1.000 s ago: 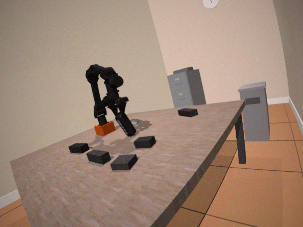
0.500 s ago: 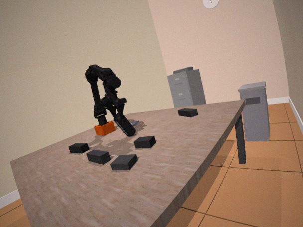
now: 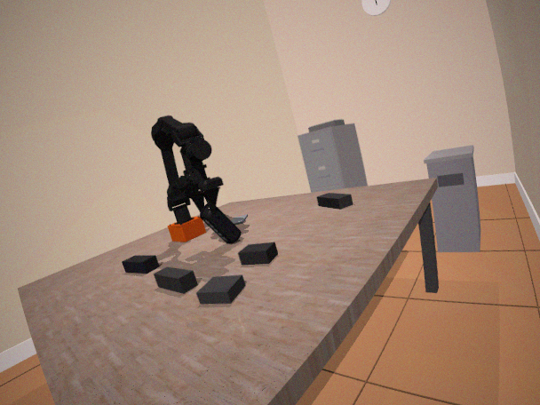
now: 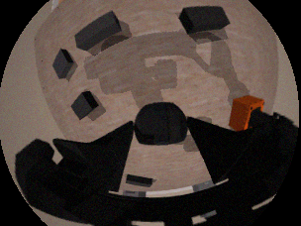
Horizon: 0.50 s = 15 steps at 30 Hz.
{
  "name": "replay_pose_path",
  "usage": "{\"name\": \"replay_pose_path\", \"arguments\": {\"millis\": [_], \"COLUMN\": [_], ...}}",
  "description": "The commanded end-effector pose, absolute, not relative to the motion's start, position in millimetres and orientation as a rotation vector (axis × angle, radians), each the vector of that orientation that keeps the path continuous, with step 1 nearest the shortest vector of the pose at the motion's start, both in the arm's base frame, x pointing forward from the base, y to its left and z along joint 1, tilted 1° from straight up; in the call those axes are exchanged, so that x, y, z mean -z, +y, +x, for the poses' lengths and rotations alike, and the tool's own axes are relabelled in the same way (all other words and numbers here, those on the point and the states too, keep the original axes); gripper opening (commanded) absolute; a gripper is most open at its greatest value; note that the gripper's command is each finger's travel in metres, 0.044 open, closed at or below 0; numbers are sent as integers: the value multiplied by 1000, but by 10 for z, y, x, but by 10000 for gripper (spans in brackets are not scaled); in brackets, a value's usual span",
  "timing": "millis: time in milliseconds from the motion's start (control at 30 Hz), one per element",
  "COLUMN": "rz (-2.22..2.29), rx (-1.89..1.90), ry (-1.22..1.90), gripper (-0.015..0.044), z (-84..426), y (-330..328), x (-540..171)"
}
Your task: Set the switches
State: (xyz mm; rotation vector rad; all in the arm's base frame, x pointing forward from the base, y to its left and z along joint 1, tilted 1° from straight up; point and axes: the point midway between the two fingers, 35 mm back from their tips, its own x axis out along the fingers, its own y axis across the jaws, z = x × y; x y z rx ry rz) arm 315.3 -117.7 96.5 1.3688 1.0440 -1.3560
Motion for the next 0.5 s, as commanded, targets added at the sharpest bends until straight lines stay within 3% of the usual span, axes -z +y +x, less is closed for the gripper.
{"name": "replay_pose_path", "arguments": {"millis": [0,467], "rz": [1358,1357], "rx": [1362,1362], "ry": [1052,1051], "gripper": [338,338], "z": [3128,3106], "y": [-1211,-1313], "x": [-927,-888]}}
